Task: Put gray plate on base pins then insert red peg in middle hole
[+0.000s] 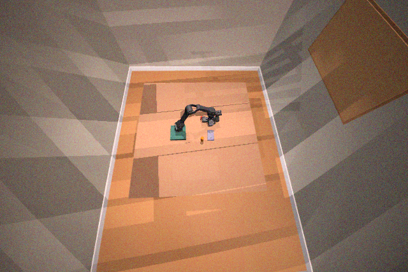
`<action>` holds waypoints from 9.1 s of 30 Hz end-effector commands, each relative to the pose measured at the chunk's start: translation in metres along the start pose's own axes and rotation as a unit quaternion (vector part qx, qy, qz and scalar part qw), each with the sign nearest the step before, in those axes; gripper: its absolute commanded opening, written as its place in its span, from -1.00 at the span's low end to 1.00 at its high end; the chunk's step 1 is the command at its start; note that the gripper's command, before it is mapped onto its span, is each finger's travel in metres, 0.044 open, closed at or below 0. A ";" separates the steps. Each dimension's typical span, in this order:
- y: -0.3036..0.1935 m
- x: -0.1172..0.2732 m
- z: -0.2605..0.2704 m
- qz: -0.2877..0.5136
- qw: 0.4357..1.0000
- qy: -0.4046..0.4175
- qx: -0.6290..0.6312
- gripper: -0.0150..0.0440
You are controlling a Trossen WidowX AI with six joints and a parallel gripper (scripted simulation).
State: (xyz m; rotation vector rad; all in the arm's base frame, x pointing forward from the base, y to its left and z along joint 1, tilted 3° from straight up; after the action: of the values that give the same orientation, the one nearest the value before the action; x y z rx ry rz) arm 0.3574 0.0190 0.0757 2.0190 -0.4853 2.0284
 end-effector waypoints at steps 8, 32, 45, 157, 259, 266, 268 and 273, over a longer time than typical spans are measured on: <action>-0.005 0.009 0.005 0.014 1.000 0.024 -0.003 -0.49; -0.005 0.075 0.007 0.009 1.000 0.017 -0.003 -0.49; -0.002 0.115 -0.001 0.002 1.000 0.006 -0.002 -0.49; 0.152 0.029 0.034 -0.009 0.999 0.003 -0.041 -0.49; -0.017 0.071 -0.103 0.000 0.976 -0.004 0.217 1.00; -0.017 0.059 -0.103 0.000 0.976 -0.004 0.217 1.00; -0.017 0.056 -0.104 0.000 0.976 -0.004 0.217 1.00; -0.017 0.048 -0.104 0.000 0.976 -0.004 0.217 1.00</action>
State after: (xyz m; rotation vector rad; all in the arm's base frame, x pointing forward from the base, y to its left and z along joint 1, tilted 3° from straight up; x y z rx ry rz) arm 0.2686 0.0719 0.1333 2.2474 -0.0317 2.2930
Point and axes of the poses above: the point midway between the two fingers, 35 mm back from their tips, its own x axis back along the fingers, its own z axis across the jaws, y = z × x, the point moved 6 cm from there along x, back along the fingers, and after that the axes turned 14 degrees about -x, right-handed, at the moved point
